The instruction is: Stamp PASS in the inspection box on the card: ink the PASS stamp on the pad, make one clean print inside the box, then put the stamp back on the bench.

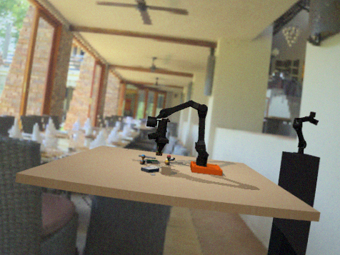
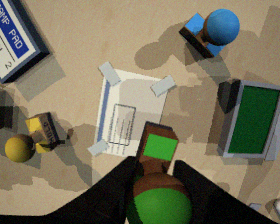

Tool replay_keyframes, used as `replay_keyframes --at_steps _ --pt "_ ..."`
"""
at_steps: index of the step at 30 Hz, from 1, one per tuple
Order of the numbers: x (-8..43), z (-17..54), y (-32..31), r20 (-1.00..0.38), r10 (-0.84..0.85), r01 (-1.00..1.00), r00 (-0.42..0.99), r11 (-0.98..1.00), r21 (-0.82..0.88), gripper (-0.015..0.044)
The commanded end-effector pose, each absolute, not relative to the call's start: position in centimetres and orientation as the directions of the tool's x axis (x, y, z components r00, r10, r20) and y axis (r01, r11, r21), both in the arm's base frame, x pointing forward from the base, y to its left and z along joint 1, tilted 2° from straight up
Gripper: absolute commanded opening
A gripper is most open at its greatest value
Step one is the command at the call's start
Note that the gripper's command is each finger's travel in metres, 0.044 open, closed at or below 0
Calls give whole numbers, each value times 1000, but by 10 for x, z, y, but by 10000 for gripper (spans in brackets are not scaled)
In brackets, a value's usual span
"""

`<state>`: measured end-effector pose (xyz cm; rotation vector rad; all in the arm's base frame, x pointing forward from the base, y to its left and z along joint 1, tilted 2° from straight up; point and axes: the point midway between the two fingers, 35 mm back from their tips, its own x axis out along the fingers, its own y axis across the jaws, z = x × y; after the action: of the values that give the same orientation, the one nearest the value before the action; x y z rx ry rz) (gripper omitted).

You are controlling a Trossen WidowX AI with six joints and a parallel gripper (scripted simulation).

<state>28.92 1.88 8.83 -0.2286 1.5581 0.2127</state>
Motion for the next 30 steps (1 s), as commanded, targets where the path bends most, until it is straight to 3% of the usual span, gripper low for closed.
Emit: replay_keyframes --at_steps 1,30 --pt "277 88 36 -1000 -3 -323 6 947 -4 0" --pt "273 72 43 -1000 -1 -344 9 939 -4 0"
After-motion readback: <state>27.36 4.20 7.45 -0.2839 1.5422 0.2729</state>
